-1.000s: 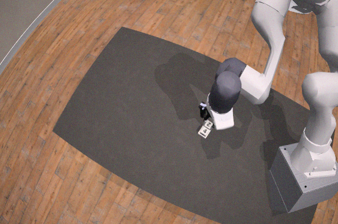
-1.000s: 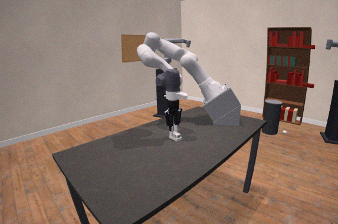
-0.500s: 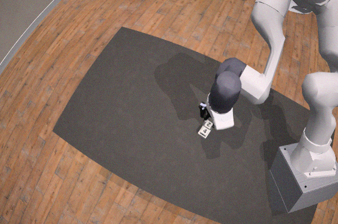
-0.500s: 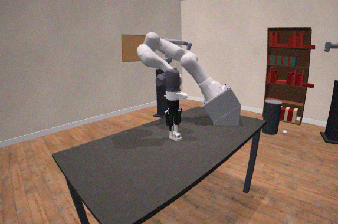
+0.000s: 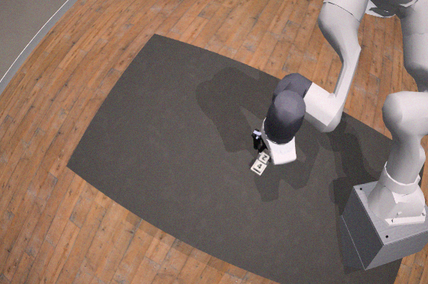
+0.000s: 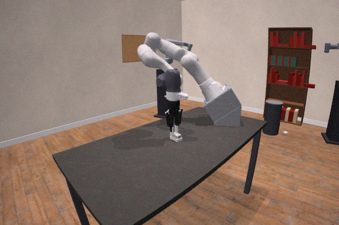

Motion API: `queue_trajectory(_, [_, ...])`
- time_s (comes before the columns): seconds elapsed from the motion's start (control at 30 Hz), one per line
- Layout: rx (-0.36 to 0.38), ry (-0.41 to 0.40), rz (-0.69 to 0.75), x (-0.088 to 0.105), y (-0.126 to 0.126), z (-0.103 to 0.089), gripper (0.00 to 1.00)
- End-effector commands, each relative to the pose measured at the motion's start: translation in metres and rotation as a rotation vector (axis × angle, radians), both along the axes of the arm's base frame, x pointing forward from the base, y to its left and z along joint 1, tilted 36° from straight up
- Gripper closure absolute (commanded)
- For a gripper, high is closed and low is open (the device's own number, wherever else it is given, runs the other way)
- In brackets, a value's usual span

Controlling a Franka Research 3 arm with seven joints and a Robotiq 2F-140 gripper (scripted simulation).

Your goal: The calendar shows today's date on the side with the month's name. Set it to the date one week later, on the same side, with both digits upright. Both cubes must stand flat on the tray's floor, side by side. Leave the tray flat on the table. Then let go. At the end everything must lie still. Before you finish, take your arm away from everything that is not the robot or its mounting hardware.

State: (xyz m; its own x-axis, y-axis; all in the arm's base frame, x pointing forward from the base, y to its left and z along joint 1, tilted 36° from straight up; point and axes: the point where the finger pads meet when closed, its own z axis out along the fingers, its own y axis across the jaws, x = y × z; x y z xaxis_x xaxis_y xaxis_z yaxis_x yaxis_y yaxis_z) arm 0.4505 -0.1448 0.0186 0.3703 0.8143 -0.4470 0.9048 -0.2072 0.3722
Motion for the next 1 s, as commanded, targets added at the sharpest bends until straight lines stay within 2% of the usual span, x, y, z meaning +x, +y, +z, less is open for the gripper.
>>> queue_trajectory(0.0, [-0.001,-0.004,0.000,0.0012,0.0000,0.0003,0.84])
queue_trajectory(0.87, [-0.001,-0.004,0.000,0.0012,0.0000,0.0003,0.84])
queue_trajectory(0.97, [-0.001,-0.004,0.000,0.0012,0.0000,0.0003,0.82])
